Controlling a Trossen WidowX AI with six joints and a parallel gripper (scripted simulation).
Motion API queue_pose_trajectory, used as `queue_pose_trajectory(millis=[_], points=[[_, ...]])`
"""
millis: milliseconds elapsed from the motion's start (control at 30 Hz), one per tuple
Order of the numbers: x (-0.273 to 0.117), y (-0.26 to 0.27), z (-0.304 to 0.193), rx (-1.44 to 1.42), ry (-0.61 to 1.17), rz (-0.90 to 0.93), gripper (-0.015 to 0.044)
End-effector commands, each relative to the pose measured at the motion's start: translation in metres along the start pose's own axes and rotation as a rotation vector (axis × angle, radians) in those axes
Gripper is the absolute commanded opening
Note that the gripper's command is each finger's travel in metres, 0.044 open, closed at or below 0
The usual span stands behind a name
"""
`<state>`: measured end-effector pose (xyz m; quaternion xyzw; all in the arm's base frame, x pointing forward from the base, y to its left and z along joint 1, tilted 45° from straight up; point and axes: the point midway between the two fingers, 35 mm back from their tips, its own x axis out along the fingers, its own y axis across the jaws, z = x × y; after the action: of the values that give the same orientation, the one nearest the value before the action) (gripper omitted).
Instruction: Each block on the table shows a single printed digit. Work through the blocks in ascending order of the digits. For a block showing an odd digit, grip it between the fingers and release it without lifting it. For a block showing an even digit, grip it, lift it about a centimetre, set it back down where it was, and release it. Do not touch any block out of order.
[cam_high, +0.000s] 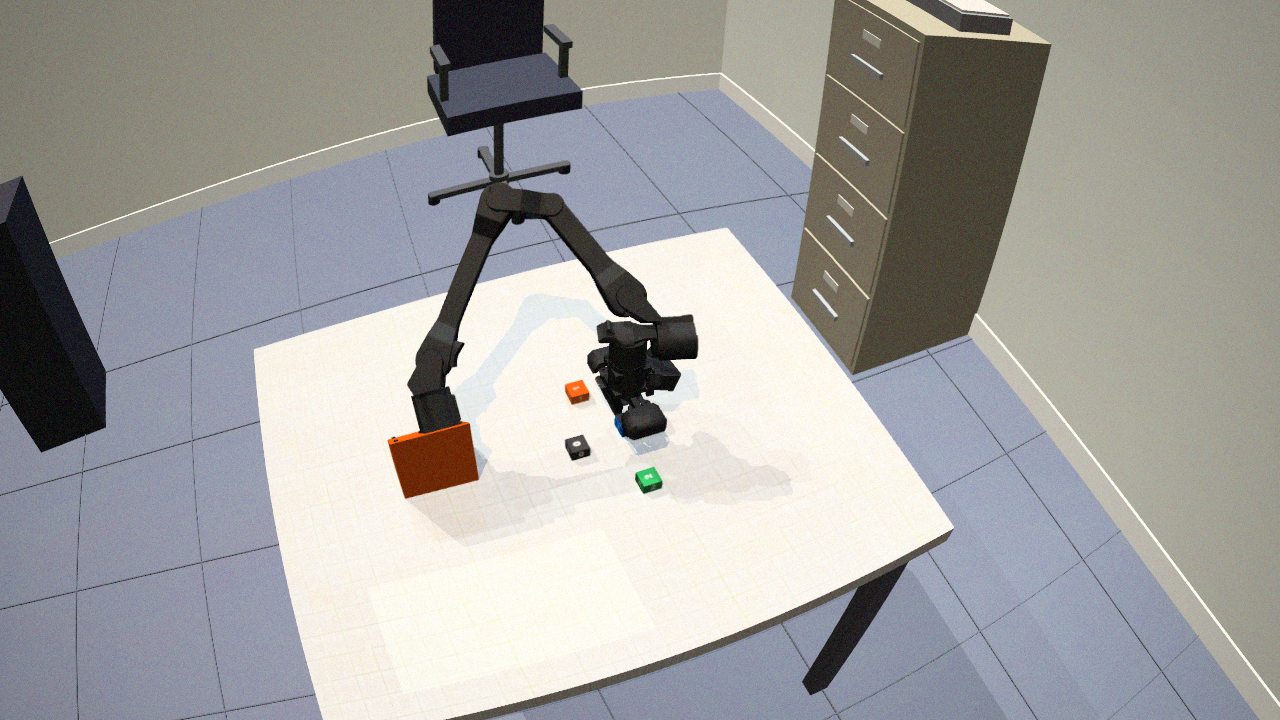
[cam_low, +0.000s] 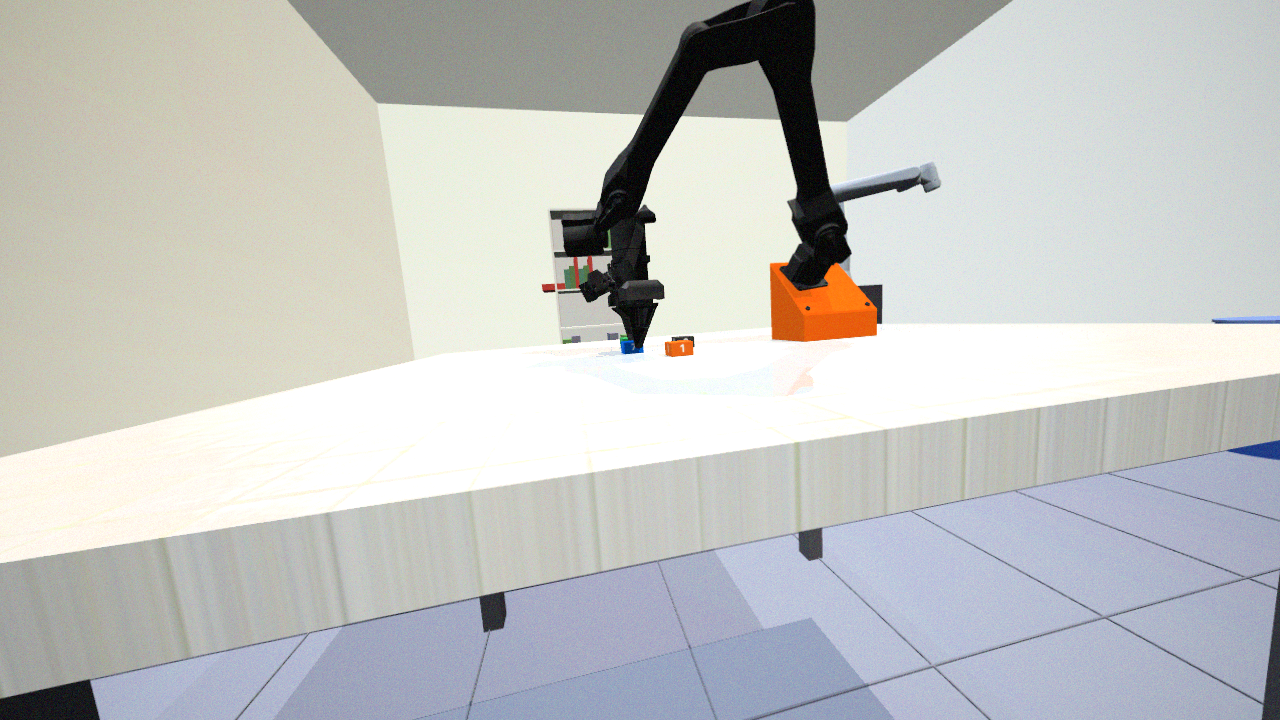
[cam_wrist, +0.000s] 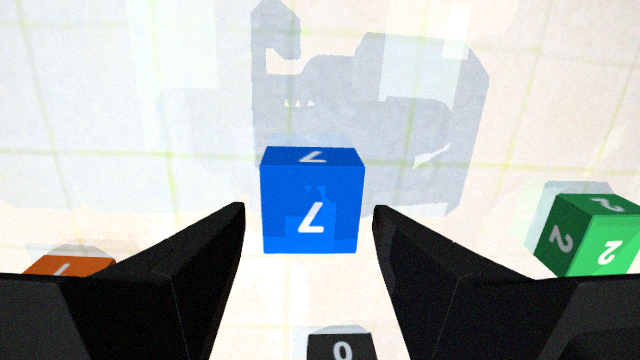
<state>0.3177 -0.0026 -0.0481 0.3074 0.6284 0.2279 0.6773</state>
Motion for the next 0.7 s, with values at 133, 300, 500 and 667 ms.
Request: queue_pose_trajectory(millis=[133, 300, 500, 667], points=[[0.000, 0.000, 0.000, 0.004, 0.000, 0.003, 0.0400], [-0.024, 0.000, 0.000, 0.004, 0.000, 0.001, 0.0400], [-0.036, 0.000, 0.000, 0.004, 0.000, 0.001, 0.0400], [-0.057, 0.051, 0.000, 0.005, 0.000, -0.005, 0.0400]])
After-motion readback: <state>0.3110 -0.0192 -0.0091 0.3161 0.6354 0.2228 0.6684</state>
